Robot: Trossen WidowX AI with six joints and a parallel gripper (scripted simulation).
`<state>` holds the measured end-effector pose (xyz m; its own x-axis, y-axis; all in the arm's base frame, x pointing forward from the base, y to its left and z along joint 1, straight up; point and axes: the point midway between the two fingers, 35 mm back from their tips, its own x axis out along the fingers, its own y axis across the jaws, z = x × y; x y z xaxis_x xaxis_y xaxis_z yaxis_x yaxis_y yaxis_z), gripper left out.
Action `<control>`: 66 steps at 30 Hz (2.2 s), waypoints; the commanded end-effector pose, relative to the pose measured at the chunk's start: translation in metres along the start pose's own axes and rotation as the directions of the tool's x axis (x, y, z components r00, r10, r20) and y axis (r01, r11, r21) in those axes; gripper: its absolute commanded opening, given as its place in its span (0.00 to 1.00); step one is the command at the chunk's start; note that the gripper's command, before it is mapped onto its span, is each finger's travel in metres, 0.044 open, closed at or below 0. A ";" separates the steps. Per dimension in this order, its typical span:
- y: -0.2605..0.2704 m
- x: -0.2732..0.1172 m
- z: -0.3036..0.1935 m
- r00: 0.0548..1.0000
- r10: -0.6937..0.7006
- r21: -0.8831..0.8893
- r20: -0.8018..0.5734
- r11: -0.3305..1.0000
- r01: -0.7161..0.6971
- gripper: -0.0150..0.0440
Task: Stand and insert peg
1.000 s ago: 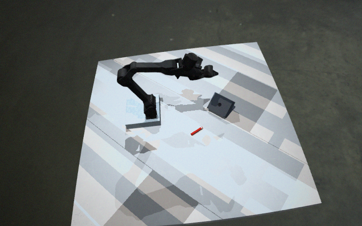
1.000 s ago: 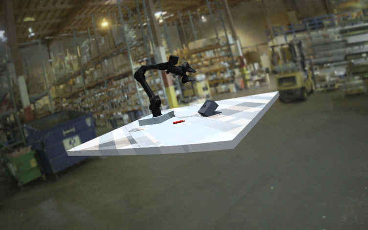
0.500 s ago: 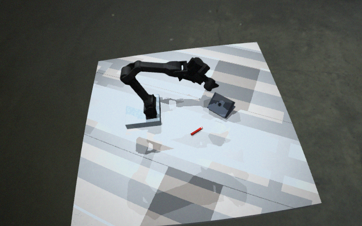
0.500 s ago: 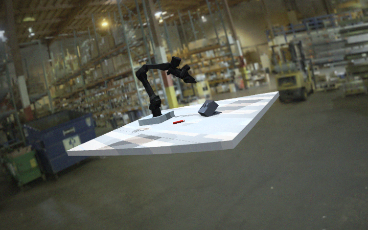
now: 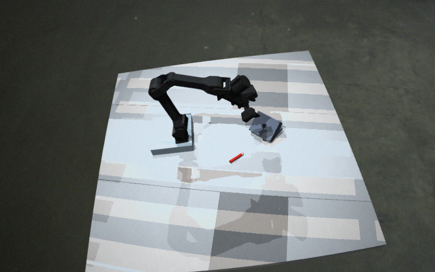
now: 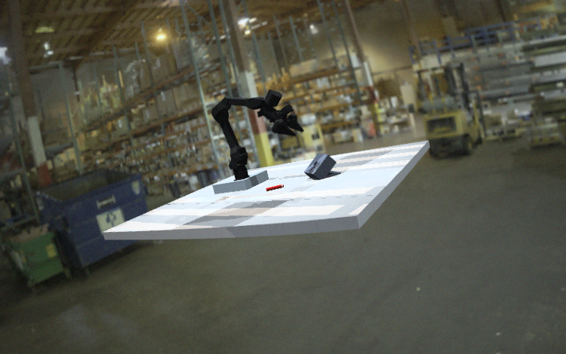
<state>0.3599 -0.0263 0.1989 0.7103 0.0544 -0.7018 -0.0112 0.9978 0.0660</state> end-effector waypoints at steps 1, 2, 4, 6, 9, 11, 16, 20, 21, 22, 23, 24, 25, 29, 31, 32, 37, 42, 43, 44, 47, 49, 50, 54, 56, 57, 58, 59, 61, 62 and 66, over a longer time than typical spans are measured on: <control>-0.008 0.005 -0.006 0.999 -0.019 0.119 -0.037 0.993 0.024 1.00; -0.009 0.006 -0.007 0.999 -0.023 0.151 -0.046 0.988 0.030 1.00; -0.013 0.008 -0.010 0.997 -0.030 0.216 -0.065 0.975 0.043 1.00; -0.016 0.010 -0.013 0.996 -0.037 0.279 -0.083 0.959 0.059 1.00; -0.021 0.013 -0.018 0.993 -0.046 0.371 -0.111 0.925 0.085 1.00; -0.024 0.015 -0.021 0.990 -0.052 0.429 -0.130 0.897 0.104 1.00; -0.032 0.019 -0.030 0.982 -0.066 0.565 -0.176 0.810 0.156 1.00; -0.038 0.021 -0.036 0.974 -0.076 0.660 -0.213 0.724 0.201 1.00; -0.040 0.022 -0.038 0.972 -0.078 0.682 -0.223 0.700 0.213 1.00; -0.041 0.023 -0.040 0.969 -0.081 0.702 -0.232 0.676 0.224 1.00; -0.043 0.023 -0.042 0.967 -0.083 0.722 -0.241 0.650 0.236 1.00; -0.044 0.024 -0.043 0.964 -0.085 0.741 -0.250 0.624 0.247 1.00; -0.046 0.025 -0.045 0.962 -0.087 0.759 -0.260 0.597 0.259 1.00; -0.052 0.027 -0.052 0.950 -0.094 0.821 -0.296 0.483 0.304 1.00; -0.055 0.028 -0.055 0.944 -0.097 0.846 -0.315 0.423 0.325 1.00; -0.056 0.028 -0.057 0.941 -0.098 0.857 -0.324 0.392 0.336 1.00; -0.063 0.030 -0.066 0.924 -0.104 0.894 -0.369 0.230 0.383 1.00; -0.070 0.032 -0.075 0.904 -0.108 0.905 -0.413 0.062 0.421 1.00; -0.071 0.032 -0.077 0.900 -0.109 0.904 -0.422 0.029 0.427 1.00; -0.073 0.032 -0.079 0.896 -0.109 0.901 -0.431 -0.005 0.433 1.00; -0.077 0.033 -0.084 0.883 -0.110 0.888 -0.457 -0.107 0.447 1.00; -0.079 0.033 -0.088 0.873 -0.111 0.874 -0.475 -0.175 0.453 1.00; -0.081 0.033 -0.090 0.868 -0.111 0.866 -0.484 -0.208 0.456 1.00; -0.086 0.034 -0.097 0.848 -0.110 0.822 -0.518 -0.339 0.458 1.00; -0.088 0.034 -0.101 0.838 -0.109 0.794 -0.535 -0.402 0.455 1.00; -0.089 0.034 -0.103 0.832 -0.108 0.779 -0.544 -0.433 0.453 1.00; -0.091 0.034 -0.105 0.827 -0.107 0.764 -0.552 -0.463 0.450 1.00; -0.092 0.034 -0.107 0.822 -0.106 0.747 -0.560 -0.493 0.445 1.00; -0.094 0.034 -0.110 0.811 -0.105 0.712 -0.576 -0.551 0.435 1.00; -0.095 0.034 -0.112 0.805 -0.104 0.694 -0.584 -0.578 0.429 1.00; -0.100 0.033 -0.119 0.783 -0.099 0.614 -0.614 -0.683 0.396 1.00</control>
<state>0.3039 -0.1150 0.0886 0.1533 -0.0319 -0.9877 0.7734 -0.6183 0.1400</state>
